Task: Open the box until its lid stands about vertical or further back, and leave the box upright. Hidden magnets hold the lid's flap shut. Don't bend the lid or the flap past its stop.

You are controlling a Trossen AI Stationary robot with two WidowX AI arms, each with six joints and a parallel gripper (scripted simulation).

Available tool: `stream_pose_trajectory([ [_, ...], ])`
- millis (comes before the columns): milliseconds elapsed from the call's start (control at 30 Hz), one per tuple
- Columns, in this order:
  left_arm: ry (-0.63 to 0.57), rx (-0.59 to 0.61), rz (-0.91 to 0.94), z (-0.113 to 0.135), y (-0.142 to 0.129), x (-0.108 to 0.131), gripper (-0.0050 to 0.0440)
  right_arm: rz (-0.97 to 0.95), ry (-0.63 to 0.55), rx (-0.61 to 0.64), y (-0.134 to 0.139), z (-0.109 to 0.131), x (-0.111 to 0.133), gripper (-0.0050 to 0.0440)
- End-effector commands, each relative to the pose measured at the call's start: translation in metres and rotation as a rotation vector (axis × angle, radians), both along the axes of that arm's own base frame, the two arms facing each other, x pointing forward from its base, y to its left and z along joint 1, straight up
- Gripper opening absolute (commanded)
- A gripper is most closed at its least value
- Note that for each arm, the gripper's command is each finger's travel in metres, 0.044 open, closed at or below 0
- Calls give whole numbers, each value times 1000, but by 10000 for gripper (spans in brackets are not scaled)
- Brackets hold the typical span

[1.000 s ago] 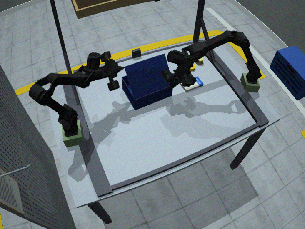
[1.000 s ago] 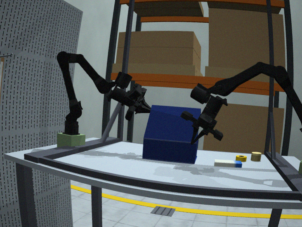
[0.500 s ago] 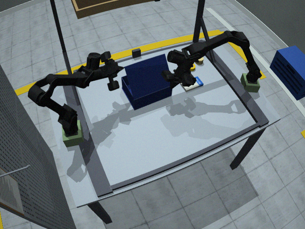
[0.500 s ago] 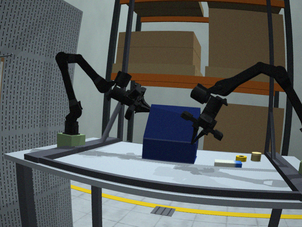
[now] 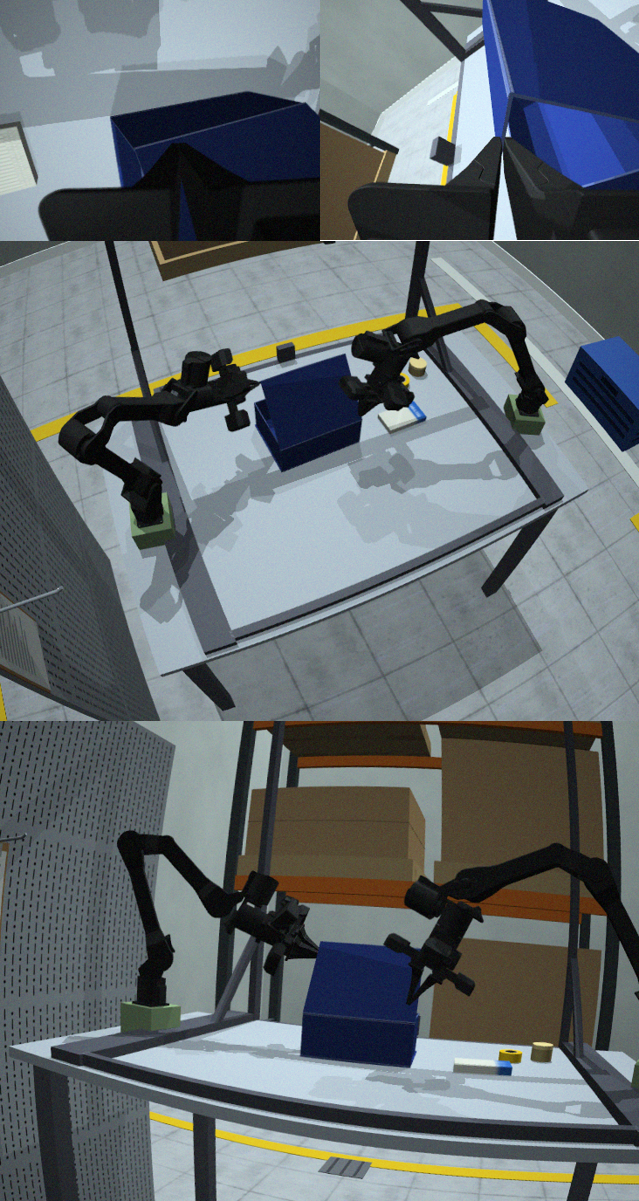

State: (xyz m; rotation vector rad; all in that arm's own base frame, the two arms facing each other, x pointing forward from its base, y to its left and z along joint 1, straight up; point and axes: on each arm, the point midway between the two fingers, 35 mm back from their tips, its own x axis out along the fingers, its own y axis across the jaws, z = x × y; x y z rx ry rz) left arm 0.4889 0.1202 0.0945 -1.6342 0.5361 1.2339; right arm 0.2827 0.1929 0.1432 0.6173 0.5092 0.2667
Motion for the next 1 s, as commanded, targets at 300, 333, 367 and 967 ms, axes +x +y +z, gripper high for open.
stream_pose_trajectory([
  [300, -22, 3, -2, 16, 0, 1, -50, 2, -21, 17, 2, 10, 2, 6],
  [333, -22, 3, -2, 16, 0, 1, -50, 2, -21, 17, 2, 10, 2, 6],
  [367, -22, 3, -2, 16, 0, 1, -50, 2, -21, 17, 2, 10, 2, 6],
  [967, 183, 348, -842, 38, -23, -22, -50, 2, -21, 17, 2, 10, 2, 6],
])
